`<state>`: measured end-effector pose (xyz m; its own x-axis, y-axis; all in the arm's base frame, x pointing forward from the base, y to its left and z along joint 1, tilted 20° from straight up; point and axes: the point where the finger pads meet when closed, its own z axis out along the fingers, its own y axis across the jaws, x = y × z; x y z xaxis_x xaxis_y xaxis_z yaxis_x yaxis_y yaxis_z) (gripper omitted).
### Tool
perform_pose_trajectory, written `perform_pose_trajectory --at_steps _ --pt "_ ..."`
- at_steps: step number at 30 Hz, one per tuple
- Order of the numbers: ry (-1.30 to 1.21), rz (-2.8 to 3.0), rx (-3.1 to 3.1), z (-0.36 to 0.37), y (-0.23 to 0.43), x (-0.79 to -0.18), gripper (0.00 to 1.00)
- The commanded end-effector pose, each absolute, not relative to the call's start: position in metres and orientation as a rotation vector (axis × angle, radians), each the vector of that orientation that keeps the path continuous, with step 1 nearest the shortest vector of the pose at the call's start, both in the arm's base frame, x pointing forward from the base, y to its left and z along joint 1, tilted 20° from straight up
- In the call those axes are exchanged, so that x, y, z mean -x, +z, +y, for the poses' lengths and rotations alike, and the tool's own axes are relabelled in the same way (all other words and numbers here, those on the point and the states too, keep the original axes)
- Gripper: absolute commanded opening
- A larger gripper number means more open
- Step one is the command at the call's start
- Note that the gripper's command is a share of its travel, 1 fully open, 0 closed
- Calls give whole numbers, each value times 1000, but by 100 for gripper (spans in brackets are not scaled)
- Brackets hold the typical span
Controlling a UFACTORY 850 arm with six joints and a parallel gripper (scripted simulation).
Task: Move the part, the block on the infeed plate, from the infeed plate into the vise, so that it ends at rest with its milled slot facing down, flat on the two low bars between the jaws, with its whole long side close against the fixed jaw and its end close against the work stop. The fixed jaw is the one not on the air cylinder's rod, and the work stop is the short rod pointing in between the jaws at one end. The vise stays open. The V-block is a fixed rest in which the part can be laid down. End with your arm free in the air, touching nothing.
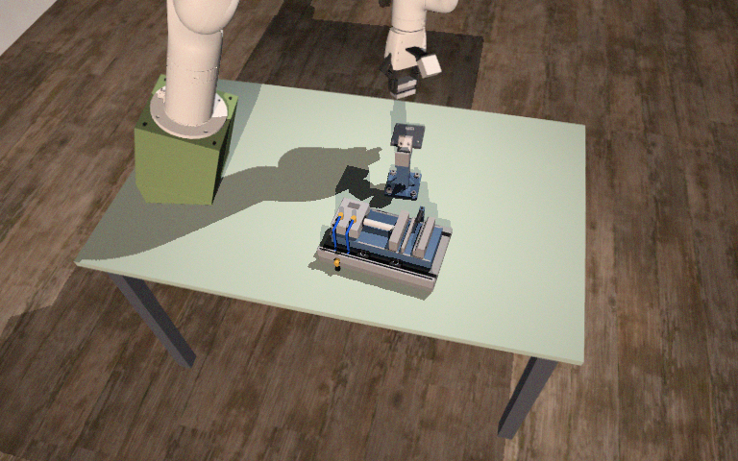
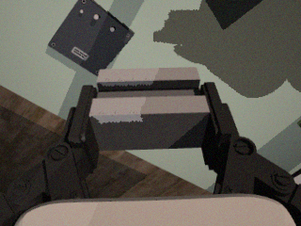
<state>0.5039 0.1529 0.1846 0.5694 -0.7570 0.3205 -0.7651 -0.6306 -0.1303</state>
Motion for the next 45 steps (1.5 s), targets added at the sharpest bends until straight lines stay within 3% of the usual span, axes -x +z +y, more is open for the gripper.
perform_pose_trajectory --at_steps 1,45 --pt "529 -1234 -2782 149 185 -504 0" --pt "297 163 -2667 92 195 -499 0"
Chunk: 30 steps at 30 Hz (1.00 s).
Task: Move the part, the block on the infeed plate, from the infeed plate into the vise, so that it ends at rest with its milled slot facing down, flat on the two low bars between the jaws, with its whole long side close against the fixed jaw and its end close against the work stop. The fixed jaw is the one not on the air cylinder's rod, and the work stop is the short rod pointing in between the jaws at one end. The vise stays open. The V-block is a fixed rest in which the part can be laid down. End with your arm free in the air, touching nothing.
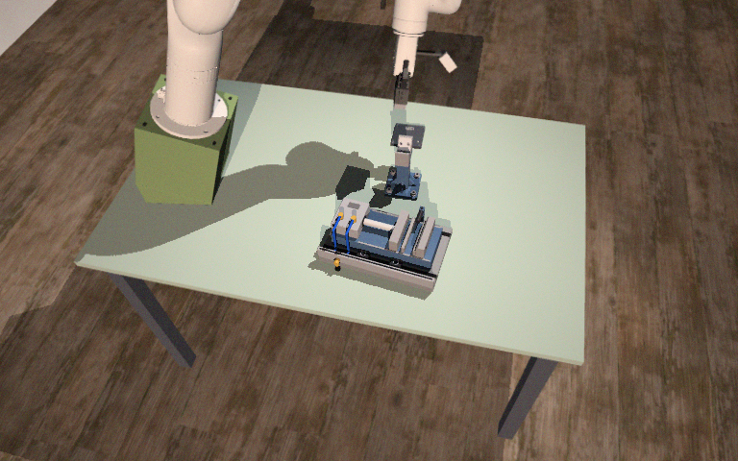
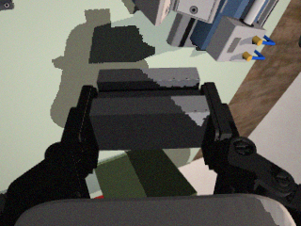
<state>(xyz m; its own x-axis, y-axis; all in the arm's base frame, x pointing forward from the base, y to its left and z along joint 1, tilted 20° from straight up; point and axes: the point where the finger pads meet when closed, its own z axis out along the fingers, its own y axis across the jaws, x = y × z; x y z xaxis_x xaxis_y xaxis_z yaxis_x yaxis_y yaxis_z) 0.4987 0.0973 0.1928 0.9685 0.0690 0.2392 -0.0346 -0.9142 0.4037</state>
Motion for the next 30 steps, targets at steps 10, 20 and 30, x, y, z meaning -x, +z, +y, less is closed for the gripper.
perform_pose_trajectory --at_steps 10,20,30 --pt "213 407 -2579 80 199 -499 0" --pt "101 677 -2453 68 205 -499 0" --pt "11 862 -2348 58 210 -499 0"
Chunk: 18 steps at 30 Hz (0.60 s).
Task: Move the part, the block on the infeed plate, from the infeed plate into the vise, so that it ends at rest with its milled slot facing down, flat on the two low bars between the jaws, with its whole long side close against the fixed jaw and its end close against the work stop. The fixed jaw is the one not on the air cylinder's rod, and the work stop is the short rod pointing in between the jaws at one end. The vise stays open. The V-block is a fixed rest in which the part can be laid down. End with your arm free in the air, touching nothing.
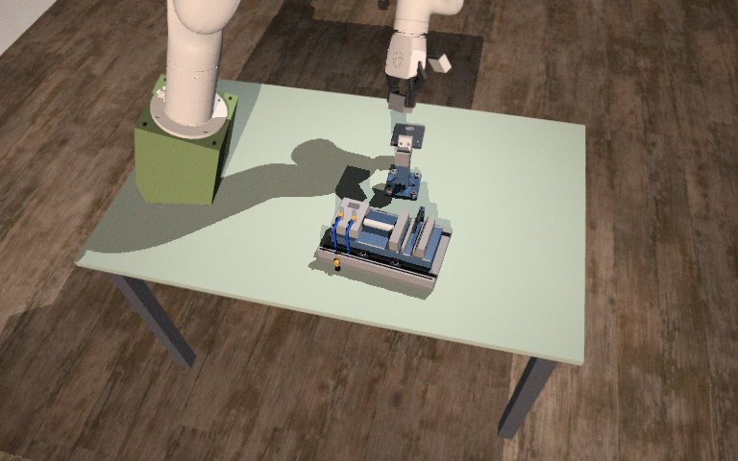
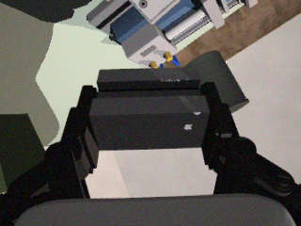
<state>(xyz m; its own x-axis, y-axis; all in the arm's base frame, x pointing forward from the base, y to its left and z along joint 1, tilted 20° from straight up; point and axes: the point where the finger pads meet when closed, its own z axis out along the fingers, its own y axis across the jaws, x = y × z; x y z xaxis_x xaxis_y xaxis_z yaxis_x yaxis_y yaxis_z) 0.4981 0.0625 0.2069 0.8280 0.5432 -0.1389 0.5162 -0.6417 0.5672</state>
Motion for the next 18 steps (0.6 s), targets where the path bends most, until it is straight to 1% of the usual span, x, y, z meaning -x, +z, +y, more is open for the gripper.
perform_pose_trajectory --at_steps 1,18 --pt "0 883 -2335 57 210 -499 0" --pt "-154 1151 -2147 43 219 -499 0"
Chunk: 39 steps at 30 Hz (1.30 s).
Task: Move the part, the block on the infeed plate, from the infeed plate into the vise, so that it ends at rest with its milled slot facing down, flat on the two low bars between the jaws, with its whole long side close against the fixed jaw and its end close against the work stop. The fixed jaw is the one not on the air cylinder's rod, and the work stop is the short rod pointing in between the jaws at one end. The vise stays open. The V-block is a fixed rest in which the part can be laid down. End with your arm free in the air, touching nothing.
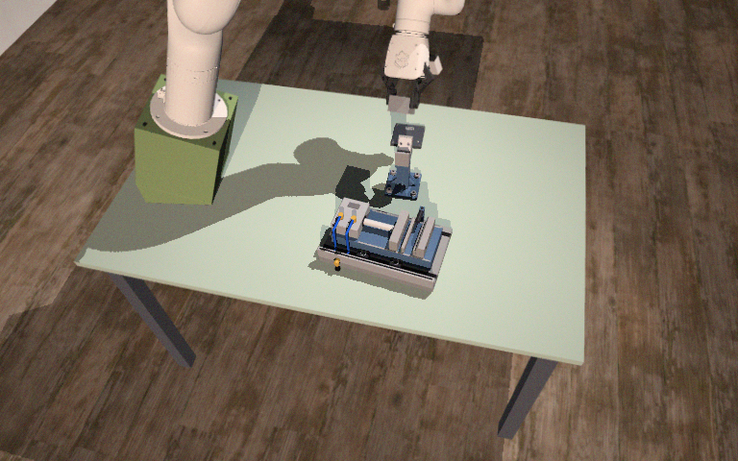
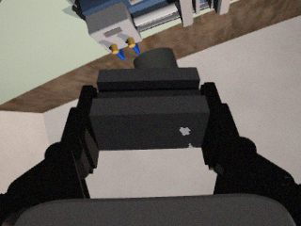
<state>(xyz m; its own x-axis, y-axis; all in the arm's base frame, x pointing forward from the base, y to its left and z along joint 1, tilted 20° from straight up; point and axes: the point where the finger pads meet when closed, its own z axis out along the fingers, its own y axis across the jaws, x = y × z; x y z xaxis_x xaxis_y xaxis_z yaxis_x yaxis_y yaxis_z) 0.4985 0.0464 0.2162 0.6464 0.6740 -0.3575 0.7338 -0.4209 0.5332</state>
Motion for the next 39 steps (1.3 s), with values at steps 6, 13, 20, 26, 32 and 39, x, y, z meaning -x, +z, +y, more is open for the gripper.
perform_pose_trajectory --at_steps 6,13,20,26,32,39 --pt "-207 1232 -2081 39 222 -499 0" --pt "-246 1289 -2032 36 224 -500 0" --pt "-293 1354 -1972 32 227 -500 0" --pt "-320 1391 -1937 30 229 -500 0" --pt "-343 1420 -1909 28 230 -500 0" --pt "-366 1450 -1879 27 231 -500 0"
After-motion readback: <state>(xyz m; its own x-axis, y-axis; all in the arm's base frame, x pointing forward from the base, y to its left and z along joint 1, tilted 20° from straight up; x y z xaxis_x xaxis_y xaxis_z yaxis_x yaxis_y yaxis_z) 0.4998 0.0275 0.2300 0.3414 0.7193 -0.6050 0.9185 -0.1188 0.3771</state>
